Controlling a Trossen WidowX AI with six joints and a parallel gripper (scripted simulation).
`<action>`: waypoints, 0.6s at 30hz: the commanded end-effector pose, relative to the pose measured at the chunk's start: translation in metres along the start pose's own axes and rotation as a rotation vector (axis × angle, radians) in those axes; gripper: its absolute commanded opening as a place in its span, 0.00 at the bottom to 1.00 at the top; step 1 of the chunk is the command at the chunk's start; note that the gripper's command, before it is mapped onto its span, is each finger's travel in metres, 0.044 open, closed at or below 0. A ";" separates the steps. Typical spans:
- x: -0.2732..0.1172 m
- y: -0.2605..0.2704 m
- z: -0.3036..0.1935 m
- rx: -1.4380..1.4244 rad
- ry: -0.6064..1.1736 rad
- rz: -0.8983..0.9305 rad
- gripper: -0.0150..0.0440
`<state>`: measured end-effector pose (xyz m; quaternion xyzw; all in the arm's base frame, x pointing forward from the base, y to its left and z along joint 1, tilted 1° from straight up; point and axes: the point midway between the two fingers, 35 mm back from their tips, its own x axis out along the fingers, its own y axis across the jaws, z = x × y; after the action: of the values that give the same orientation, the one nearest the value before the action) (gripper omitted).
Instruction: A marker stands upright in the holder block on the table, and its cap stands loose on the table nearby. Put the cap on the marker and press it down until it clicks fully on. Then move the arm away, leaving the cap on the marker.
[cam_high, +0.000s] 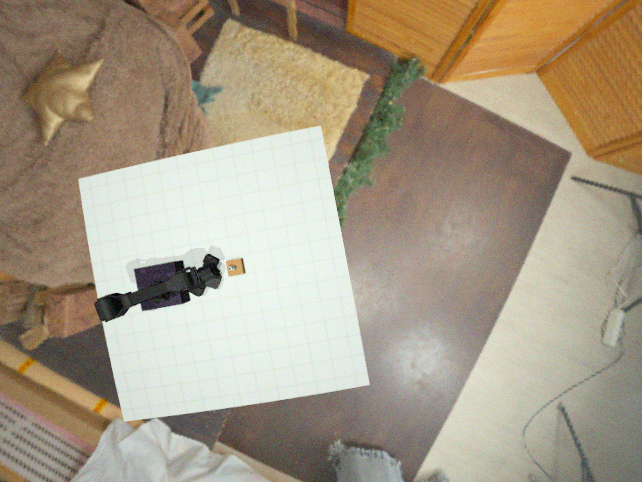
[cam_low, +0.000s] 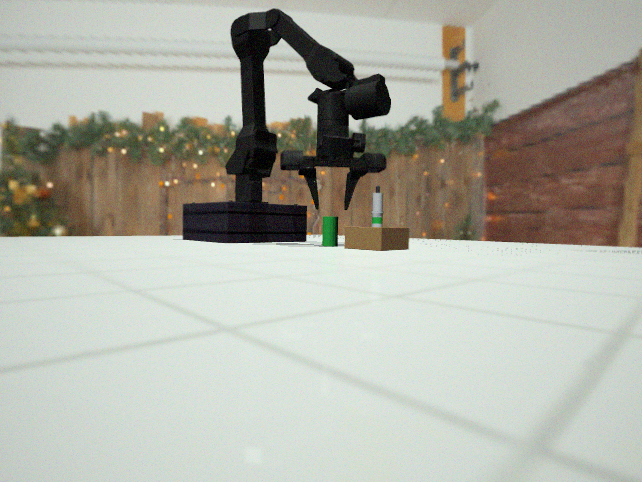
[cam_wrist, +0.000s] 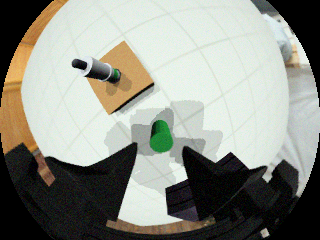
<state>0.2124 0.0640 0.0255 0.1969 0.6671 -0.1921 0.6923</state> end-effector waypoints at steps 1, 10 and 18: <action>0.008 0.000 -0.001 -0.007 0.006 0.000 0.67; 0.023 0.000 -0.001 -0.007 0.006 0.000 0.67; 0.035 -0.001 -0.001 -0.007 0.006 0.000 0.67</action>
<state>0.2135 0.0637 -0.0036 0.1966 0.6676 -0.1925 0.6918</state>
